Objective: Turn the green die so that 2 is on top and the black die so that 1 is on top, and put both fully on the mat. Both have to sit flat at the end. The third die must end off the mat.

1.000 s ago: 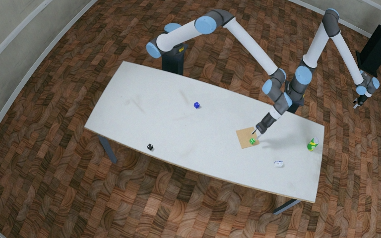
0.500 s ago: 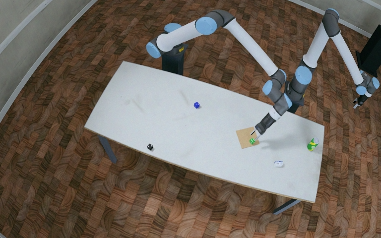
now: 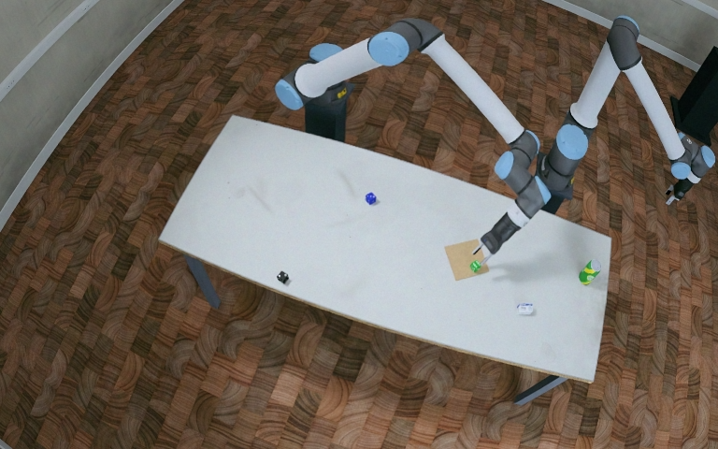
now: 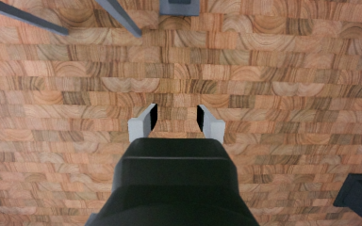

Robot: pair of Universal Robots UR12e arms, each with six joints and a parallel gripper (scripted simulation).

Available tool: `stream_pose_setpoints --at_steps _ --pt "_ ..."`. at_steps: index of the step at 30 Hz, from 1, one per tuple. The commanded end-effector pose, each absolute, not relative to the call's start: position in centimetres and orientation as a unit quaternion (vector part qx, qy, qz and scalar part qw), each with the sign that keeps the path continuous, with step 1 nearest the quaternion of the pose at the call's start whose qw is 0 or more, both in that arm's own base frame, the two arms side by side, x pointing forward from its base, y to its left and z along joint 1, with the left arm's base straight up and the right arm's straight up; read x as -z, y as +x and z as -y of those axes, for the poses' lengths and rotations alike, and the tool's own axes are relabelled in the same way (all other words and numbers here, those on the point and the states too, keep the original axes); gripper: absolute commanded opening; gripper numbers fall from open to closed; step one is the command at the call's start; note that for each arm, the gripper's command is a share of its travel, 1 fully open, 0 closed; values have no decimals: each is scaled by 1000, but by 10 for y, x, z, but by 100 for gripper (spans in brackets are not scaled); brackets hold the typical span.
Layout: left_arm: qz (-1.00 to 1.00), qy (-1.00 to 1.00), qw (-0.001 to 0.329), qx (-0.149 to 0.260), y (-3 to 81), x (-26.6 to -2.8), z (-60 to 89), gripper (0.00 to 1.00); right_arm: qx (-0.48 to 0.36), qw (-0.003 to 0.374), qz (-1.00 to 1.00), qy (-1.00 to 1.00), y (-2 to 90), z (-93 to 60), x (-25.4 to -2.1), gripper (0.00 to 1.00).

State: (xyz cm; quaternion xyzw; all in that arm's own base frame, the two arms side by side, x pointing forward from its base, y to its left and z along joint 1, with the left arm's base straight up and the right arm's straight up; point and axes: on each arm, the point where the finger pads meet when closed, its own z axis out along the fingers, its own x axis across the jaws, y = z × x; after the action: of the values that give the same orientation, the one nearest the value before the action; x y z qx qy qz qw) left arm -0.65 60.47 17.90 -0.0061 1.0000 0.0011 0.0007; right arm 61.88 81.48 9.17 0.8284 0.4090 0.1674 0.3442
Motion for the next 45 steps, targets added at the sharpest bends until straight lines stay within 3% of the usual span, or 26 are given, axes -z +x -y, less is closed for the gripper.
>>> stream_pose_setpoints --at_steps 1,45 --pt "-1000 -7 0 0 -9 -177 -604 100 -169 343 -409 829 619 -817 -88 87" --pt "-1000 -7 0 0 -9 -177 -604 100 -169 343 -409 829 619 -817 -29 87"
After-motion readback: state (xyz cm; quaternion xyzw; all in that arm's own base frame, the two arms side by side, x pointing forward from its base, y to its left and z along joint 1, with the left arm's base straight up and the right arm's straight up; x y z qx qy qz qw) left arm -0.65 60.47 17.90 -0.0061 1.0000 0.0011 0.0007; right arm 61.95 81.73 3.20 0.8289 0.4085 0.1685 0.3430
